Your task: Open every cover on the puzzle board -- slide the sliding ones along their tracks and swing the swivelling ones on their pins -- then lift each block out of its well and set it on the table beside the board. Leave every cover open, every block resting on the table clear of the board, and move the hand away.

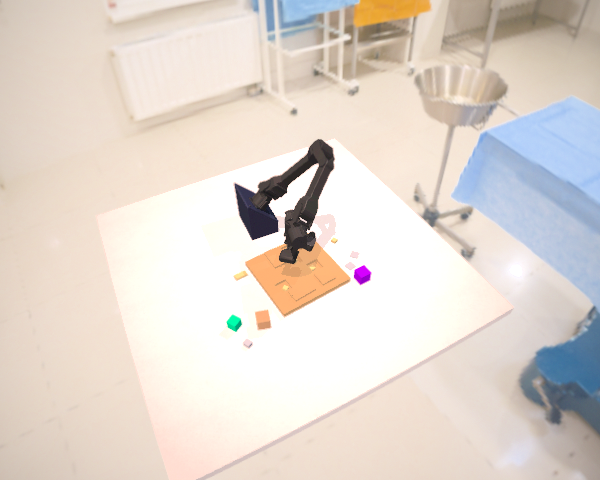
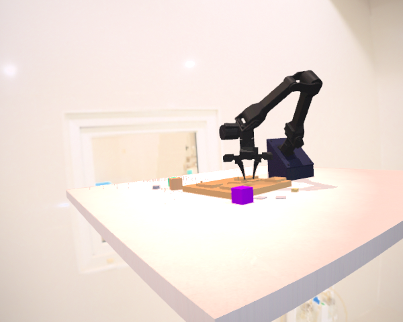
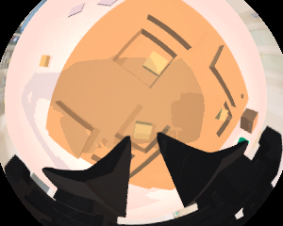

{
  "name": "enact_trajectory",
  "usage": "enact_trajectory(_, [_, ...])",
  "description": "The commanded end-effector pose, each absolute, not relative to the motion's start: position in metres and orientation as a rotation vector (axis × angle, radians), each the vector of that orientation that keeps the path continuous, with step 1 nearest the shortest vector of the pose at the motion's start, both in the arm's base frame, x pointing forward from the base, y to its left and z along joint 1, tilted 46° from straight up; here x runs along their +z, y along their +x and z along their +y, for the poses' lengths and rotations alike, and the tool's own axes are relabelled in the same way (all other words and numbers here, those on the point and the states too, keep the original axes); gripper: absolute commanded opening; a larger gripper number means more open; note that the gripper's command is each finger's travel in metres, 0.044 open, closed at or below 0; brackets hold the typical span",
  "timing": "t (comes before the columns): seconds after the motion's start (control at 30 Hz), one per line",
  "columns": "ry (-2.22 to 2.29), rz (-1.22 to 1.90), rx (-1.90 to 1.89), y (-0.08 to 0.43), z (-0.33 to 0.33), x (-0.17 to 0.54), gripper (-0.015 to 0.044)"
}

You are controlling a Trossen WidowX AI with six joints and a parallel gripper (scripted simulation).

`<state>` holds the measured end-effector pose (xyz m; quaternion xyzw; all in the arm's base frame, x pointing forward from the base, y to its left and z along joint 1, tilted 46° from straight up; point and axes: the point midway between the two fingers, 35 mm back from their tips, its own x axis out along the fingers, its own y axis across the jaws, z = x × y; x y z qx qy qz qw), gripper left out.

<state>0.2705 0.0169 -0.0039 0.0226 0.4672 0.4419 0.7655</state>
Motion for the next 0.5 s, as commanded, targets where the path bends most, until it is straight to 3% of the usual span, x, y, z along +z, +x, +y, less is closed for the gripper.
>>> enact_trajectory(0.0, [-0.229, 0.840, 1.120, 0.2710, 0.0187, -0.0052, 0.0144])
enact_trajectory(0.3, [-0.958, 0.291, 1.437, 0.2720, 0.0221, -0.0082, 0.0144])
enact_trajectory(0.47, [-1.012, 0.244, 1.454, 0.2721, 0.0223, -0.0084, 0.0144])
